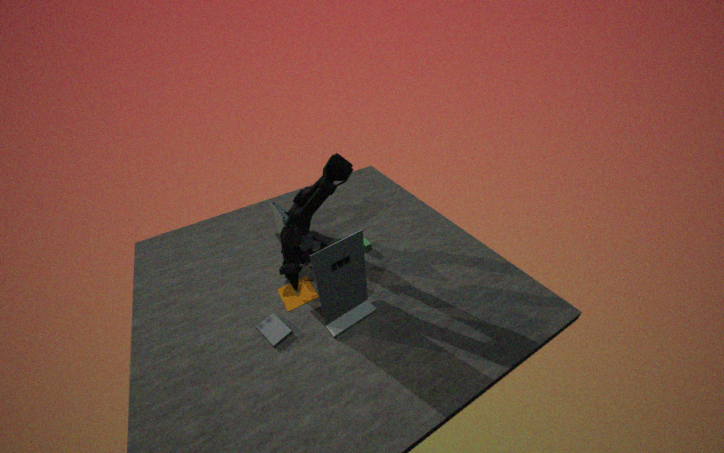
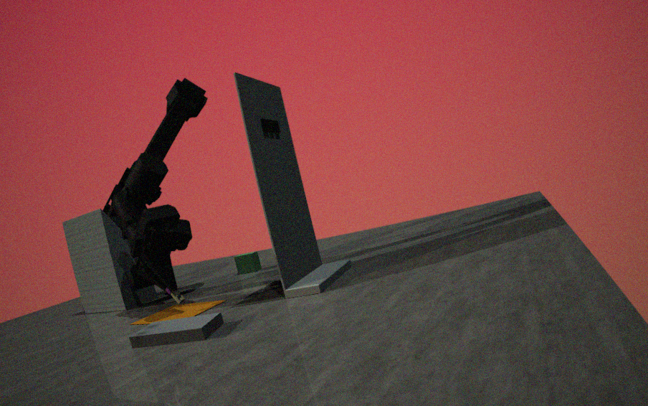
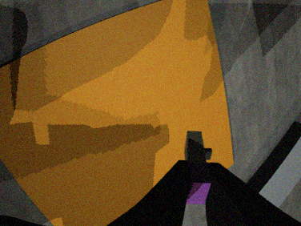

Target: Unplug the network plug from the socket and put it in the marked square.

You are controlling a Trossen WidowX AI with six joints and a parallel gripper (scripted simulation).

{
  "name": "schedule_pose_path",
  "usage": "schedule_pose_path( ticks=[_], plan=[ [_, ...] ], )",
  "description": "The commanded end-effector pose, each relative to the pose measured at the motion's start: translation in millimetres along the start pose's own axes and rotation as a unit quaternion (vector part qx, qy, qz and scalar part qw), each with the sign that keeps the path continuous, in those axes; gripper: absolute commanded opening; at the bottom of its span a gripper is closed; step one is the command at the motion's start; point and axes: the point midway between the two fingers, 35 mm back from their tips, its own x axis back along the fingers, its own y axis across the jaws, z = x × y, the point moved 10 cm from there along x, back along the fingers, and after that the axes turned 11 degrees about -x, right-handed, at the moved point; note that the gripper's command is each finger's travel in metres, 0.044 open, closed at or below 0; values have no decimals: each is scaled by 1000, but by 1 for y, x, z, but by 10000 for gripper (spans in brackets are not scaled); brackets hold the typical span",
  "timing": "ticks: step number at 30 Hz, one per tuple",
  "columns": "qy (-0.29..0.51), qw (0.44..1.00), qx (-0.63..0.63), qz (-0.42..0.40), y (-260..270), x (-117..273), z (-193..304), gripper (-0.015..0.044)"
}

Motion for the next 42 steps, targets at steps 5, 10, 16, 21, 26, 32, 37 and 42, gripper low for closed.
schedule_pose_path(
  ticks=[5, 10, 16, 21, 26, 32, 37, 42],
  plan=[
    [2, 1000, -5, -2, 8, -6, 2, 0],
    [1, 1000, -5, -2, 11, -9, 2, 0],
    [1, 1000, -5, -2, 11, -10, 1, 0],
    [1, 1000, -5, -2, 12, -12, 1, 0],
    [0, 1000, -2, -2, 12, -11, 0, 0],
    [0, 1000, -2, -2, 12, -11, 0, 52],
    [0, 1000, -2, -2, 12, -11, 0, 156],
    [0, 1000, -2, -2, 11, -11, 0, 156]
  ],
)
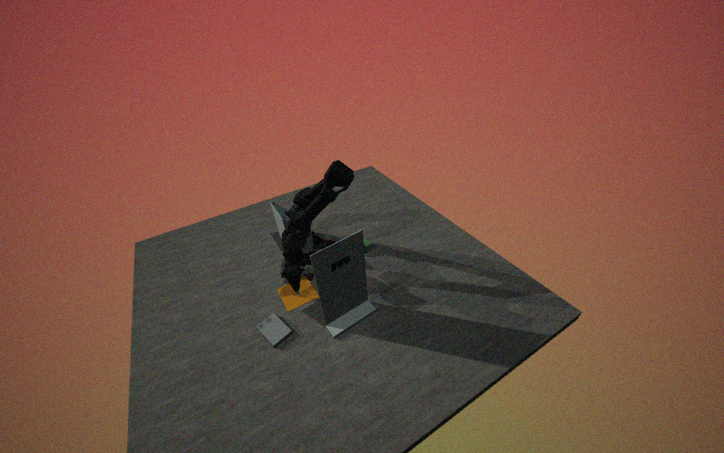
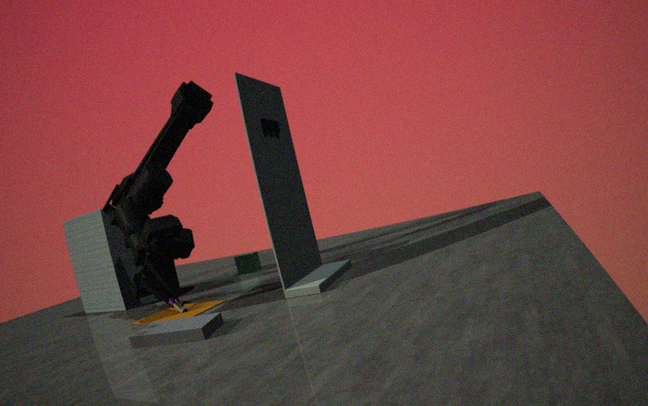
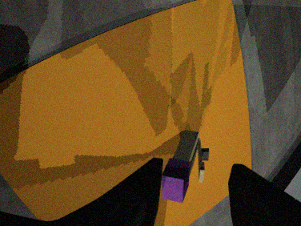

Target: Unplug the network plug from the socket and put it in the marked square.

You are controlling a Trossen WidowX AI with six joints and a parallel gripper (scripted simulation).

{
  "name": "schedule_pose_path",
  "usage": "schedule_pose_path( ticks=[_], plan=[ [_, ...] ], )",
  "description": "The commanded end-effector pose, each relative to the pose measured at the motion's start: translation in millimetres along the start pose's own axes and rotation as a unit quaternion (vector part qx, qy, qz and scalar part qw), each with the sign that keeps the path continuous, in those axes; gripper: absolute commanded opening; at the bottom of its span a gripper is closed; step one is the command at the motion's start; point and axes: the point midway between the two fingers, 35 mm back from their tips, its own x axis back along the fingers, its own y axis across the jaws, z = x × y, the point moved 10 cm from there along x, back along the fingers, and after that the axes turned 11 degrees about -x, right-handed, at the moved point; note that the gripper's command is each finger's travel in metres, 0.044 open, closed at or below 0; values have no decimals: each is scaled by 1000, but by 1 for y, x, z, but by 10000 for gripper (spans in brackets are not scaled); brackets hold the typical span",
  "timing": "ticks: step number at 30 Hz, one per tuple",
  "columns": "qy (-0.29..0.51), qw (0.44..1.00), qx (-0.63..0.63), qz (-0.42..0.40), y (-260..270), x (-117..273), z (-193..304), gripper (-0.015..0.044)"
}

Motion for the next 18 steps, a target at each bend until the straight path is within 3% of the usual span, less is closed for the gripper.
schedule_pose_path(
  ticks=[1, 18],
  plan=[
    [0, 1000, 1, 0, 0, 2, 0, 156],
    [2, 1000, 0, 0, -1, 18, 1, 156]
  ],
)
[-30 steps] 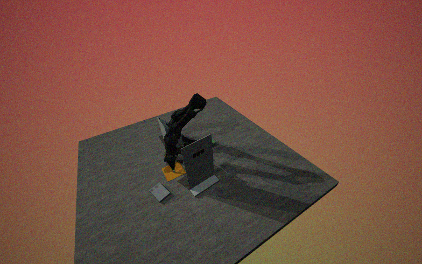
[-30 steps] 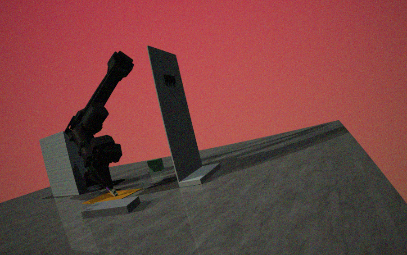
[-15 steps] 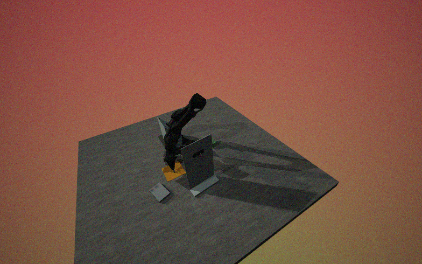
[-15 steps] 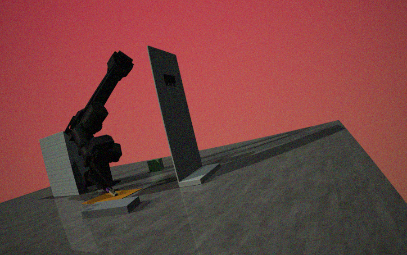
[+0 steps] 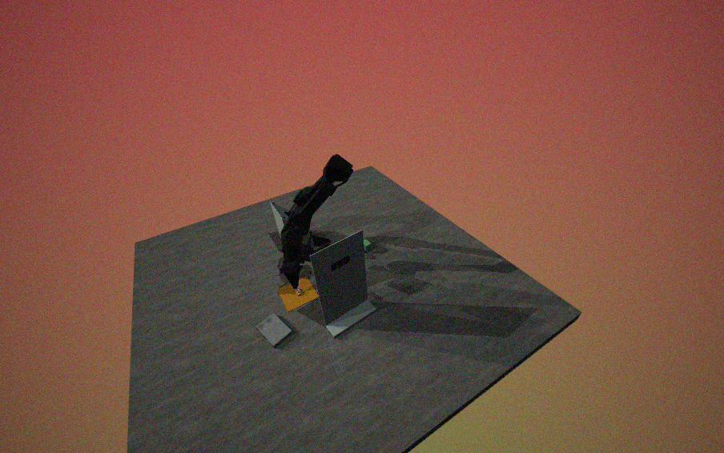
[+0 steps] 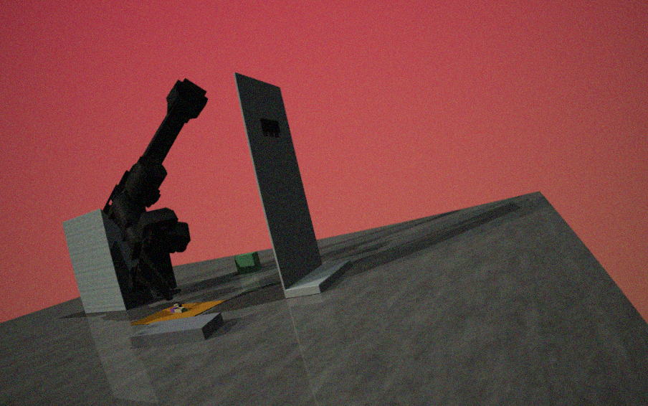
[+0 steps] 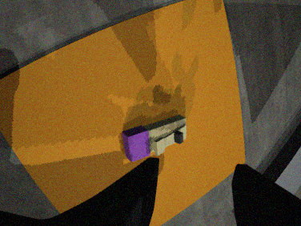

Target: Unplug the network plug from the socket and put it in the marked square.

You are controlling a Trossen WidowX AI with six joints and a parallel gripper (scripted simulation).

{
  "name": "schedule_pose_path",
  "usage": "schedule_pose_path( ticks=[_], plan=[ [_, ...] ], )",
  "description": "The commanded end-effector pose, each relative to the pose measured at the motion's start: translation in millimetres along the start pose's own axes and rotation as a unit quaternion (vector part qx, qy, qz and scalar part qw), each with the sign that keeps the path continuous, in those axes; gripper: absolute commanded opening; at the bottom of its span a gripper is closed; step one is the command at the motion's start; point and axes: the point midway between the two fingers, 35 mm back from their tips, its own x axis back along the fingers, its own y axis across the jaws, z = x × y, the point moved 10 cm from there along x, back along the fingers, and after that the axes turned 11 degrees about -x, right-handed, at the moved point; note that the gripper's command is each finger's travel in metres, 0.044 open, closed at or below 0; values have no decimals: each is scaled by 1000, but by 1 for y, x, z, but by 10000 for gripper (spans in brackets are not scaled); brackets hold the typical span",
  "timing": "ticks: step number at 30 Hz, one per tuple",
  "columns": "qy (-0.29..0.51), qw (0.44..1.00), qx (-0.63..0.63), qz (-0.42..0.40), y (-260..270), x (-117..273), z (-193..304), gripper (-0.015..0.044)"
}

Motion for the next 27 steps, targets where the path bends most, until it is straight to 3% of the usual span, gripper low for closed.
schedule_pose_path(
  ticks=[1, 27],
  plan=[
    [-1, 1000, 1, -1, 1, 6, 0, 156],
    [3, 1000, 1, -1, -12, 25, 0, 156]
  ],
)
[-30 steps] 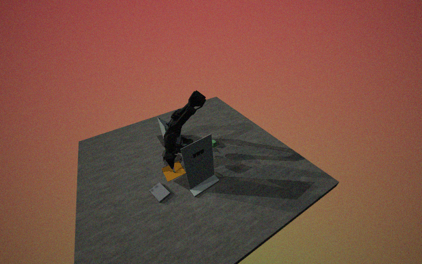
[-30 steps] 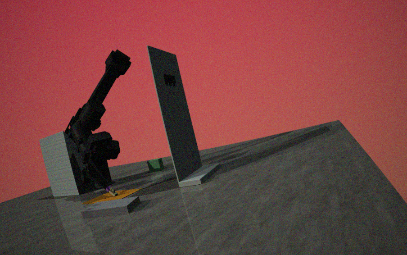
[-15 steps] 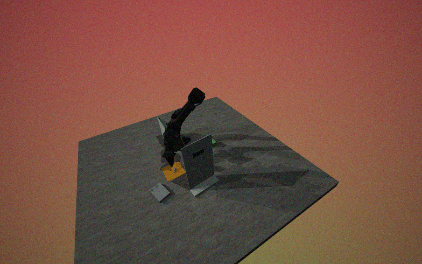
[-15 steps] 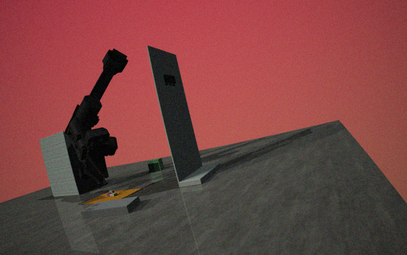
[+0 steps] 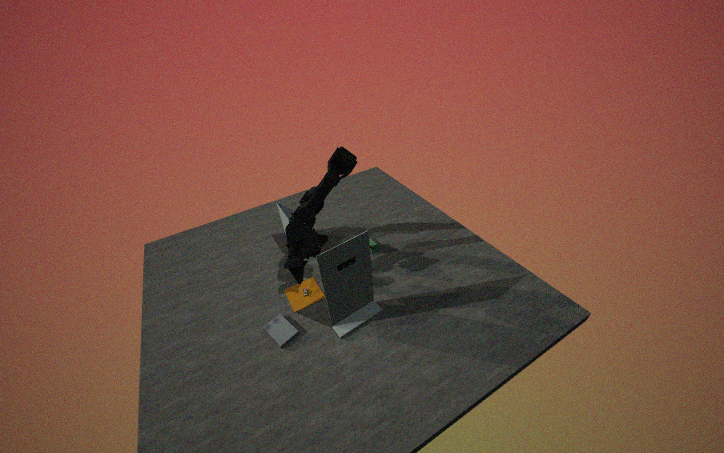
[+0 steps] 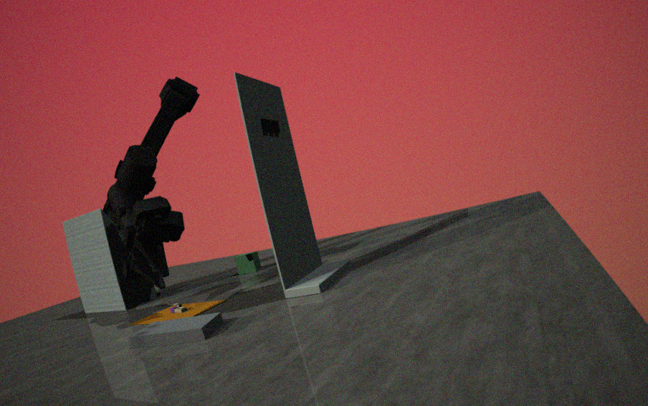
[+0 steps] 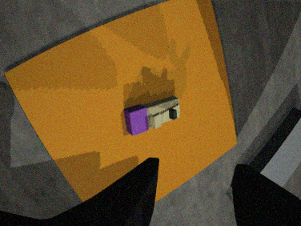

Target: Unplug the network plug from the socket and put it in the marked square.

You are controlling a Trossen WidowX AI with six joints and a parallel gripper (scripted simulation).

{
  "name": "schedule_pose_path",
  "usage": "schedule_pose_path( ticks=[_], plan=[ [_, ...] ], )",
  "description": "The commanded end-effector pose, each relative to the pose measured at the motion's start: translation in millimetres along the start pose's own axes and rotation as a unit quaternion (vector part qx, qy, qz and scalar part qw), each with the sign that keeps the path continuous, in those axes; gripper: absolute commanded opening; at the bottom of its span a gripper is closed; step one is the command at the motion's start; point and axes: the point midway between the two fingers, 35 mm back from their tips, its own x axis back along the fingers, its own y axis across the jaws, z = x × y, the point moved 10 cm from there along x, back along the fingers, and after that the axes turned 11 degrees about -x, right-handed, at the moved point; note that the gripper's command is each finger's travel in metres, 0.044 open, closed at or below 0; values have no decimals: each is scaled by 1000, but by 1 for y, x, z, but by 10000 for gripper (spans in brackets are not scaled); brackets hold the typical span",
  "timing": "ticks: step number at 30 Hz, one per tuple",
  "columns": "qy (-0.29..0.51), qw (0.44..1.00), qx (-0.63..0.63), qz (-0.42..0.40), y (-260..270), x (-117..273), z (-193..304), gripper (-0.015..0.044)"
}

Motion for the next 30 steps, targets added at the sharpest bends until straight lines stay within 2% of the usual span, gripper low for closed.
schedule_pose_path(
  ticks=[1, 30],
  plan=[
    [-2, 1000, 5, 3, -6, 4, -1, 156],
    [-1, 1000, 5, 3, -24, 30, -4, 156]
  ],
)
